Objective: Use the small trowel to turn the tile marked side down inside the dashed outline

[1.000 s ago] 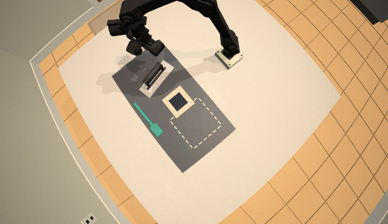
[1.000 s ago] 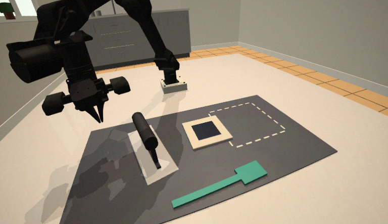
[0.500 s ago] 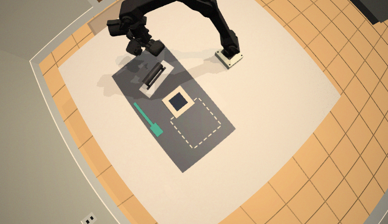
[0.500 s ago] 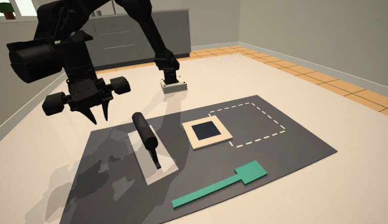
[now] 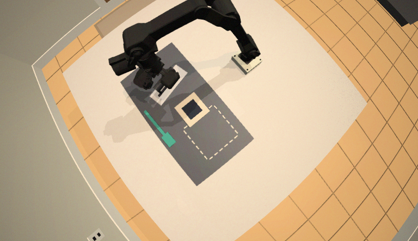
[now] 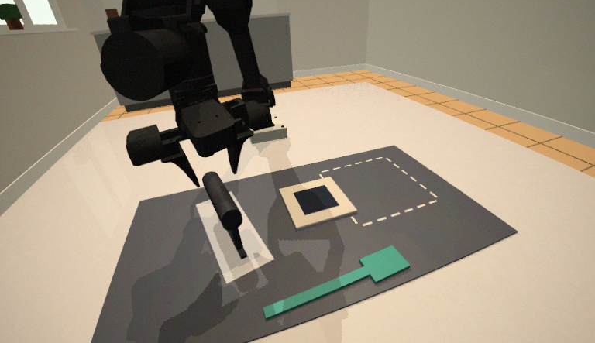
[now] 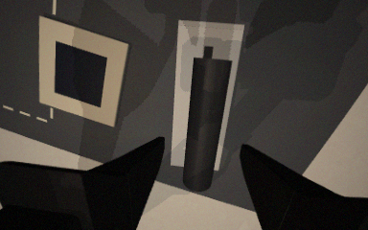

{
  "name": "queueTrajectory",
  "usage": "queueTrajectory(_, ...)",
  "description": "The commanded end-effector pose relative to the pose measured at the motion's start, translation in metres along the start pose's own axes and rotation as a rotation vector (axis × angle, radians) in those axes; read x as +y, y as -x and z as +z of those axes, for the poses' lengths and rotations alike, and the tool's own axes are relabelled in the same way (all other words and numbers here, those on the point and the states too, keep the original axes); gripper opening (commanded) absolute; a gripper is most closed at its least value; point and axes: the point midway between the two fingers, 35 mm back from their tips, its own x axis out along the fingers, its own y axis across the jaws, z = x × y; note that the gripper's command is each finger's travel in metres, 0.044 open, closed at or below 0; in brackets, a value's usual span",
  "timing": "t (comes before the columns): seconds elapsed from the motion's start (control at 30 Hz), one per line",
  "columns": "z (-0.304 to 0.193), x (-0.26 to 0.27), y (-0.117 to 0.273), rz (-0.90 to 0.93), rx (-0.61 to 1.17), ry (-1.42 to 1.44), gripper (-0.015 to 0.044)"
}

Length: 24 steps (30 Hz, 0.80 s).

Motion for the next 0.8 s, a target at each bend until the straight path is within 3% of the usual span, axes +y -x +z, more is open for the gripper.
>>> queueTrajectory(0.0, -0.001, -0.002, 0.000, -0.002, 0.003, -0.017, 0.0270)
queueTrajectory(0.77, -0.001, -0.002, -0.037, -0.002, 0.003, -0.017, 0.0270)
